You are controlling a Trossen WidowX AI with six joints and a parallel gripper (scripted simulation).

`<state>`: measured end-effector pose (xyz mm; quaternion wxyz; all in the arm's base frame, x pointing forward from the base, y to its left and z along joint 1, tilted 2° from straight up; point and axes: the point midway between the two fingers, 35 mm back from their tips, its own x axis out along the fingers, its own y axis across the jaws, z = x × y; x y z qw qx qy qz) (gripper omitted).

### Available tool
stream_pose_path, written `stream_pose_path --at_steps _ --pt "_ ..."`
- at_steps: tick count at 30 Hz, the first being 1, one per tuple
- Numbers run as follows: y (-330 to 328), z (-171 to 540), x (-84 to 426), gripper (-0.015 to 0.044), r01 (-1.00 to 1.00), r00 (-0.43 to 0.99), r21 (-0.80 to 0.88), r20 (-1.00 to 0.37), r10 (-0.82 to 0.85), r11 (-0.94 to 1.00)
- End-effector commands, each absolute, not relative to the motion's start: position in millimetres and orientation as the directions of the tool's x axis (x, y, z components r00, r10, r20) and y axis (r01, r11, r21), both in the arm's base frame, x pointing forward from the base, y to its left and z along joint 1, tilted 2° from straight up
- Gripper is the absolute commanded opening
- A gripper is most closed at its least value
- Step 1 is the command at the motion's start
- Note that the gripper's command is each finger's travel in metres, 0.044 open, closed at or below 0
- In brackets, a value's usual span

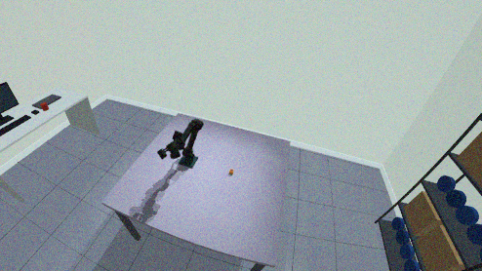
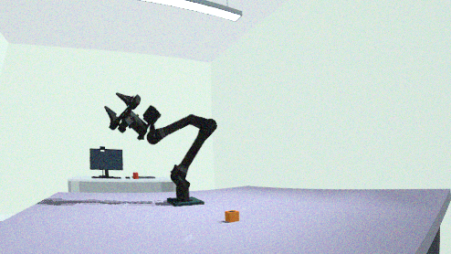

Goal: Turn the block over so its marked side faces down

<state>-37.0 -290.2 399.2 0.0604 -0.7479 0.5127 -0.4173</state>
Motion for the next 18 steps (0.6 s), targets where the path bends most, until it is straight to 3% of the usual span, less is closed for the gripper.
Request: stream_pose_path --at_steps 1,6,10,18 --pt "-292 399 -36 0.0426 -0.706 0.129 -0.529 0.557 -0.821 -0.47" --pt "-338 381 5 0.044 -0.422 0.221 -0.783 0.399 -0.89 -0.456" --pt "-368 358 56 0.044 -0.171 0.333 -0.938 0.233 -0.914 -0.302" --pt "-377 328 134 0.044 0.049 0.484 -0.998 0.047 -0.874 -0.026"
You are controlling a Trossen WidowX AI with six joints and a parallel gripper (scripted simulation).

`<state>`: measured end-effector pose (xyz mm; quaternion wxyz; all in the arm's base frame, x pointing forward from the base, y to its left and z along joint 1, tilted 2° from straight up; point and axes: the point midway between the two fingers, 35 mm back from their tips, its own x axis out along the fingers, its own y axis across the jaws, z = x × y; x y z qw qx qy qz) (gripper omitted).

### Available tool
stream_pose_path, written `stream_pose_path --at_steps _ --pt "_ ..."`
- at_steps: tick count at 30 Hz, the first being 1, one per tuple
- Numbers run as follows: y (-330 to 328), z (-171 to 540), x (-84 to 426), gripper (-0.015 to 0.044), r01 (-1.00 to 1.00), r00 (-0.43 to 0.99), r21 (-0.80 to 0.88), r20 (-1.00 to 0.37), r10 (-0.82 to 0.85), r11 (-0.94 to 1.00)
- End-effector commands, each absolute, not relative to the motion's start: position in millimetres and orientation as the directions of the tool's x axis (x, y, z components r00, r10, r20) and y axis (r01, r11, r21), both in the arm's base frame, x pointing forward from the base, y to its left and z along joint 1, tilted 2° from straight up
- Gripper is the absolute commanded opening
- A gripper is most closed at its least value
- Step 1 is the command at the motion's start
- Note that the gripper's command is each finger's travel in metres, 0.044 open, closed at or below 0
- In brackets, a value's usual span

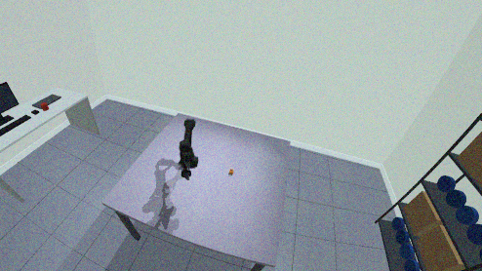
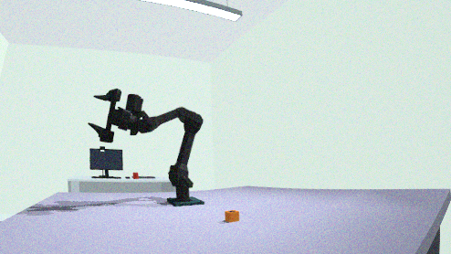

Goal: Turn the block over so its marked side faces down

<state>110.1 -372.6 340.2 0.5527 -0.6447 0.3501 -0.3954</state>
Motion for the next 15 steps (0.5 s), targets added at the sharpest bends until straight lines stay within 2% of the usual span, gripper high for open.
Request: stream_pose_path --at_steps 1,6,9,15 --pt "-377 324 143 0.044 0.067 0.5 -0.998 0.02 -0.866 0.016" --pt "-366 296 207 0.044 0.154 0.613 -0.939 -0.153 -0.775 0.307" --pt "-347 276 252 0.044 0.168 0.677 -0.846 -0.274 -0.683 0.506" --pt "-299 238 320 0.044 0.119 0.727 -0.626 -0.473 -0.497 0.77"
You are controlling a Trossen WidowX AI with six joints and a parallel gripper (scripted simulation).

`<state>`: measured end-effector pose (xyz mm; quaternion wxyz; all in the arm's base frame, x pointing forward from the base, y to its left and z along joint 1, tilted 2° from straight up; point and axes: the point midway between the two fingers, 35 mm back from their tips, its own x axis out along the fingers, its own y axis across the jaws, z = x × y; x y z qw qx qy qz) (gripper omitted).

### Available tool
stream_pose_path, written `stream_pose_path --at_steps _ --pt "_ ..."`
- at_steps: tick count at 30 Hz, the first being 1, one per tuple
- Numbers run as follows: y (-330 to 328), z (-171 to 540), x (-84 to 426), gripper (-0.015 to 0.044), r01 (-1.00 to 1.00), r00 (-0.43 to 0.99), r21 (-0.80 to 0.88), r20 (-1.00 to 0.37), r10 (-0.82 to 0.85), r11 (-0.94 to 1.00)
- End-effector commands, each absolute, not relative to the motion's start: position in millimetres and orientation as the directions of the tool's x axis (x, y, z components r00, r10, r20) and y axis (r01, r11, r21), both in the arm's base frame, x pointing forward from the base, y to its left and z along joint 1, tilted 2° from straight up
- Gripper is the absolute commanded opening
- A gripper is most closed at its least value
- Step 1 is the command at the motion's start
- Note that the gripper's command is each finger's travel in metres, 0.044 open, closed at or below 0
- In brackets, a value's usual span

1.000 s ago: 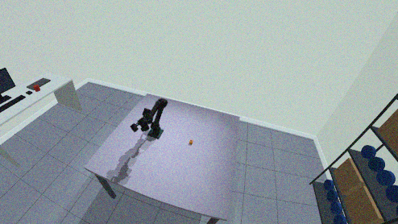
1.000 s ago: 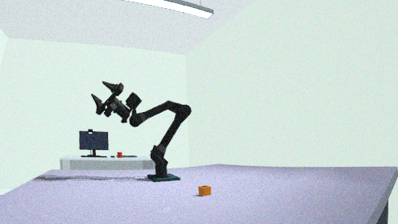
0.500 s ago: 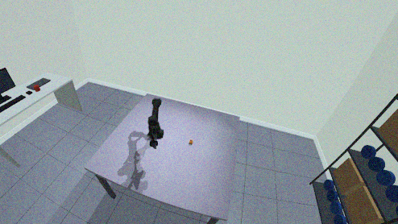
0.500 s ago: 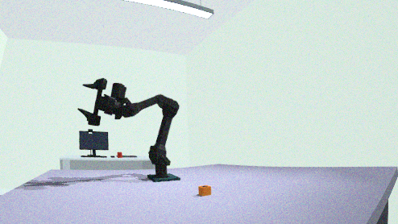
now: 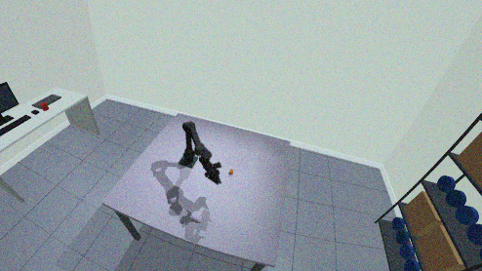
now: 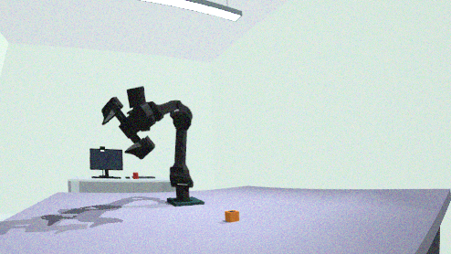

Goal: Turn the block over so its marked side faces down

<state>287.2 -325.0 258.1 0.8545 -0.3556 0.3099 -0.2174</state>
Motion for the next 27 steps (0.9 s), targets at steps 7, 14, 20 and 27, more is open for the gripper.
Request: stream_pose_path --at_steps 7,14,20,27 --pt "-231 197 369 0.044 0.05 0.664 -0.342 -0.691 -0.287 0.939" --pt "-122 155 390 0.044 0.059 0.383 -0.039 -0.922 -0.059 0.998" --pt "-40 140 374 0.044 0.129 0.085 0.01 -0.996 -0.001 0.992" --pt "-35 139 373 0.044 0.133 0.069 0.007 -0.998 -0.002 0.991"
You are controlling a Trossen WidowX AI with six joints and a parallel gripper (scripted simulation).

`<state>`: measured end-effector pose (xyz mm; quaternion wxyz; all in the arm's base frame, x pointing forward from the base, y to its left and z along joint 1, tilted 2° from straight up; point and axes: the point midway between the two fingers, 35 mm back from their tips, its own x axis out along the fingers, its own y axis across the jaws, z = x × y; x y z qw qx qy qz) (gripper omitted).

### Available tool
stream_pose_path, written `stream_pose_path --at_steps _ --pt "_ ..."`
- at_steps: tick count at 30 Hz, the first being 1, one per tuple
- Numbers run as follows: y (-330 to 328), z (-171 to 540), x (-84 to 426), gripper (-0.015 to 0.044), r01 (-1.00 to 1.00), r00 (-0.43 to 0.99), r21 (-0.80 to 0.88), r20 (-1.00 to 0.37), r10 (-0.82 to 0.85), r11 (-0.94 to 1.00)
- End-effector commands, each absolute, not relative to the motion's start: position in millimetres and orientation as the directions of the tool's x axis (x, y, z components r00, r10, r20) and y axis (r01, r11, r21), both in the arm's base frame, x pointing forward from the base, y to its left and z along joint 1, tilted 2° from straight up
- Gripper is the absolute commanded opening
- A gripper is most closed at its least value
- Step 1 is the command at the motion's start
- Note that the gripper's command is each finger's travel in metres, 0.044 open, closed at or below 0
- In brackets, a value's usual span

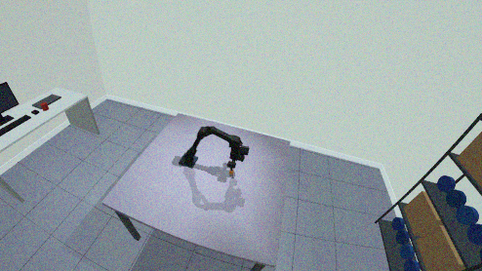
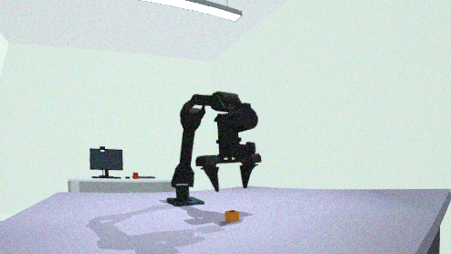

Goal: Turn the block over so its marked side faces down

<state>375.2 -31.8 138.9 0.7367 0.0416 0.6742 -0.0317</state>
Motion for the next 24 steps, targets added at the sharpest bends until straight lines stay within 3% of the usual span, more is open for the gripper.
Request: stream_pose_path --at_steps 1,24 --pt "-34 139 373 0.044 0.133 0.069 0.007 -0.998 -0.002 0.991" --pt "-33 80 377 0.044 0.133 0.069 0.008 -0.998 -0.002 0.991"
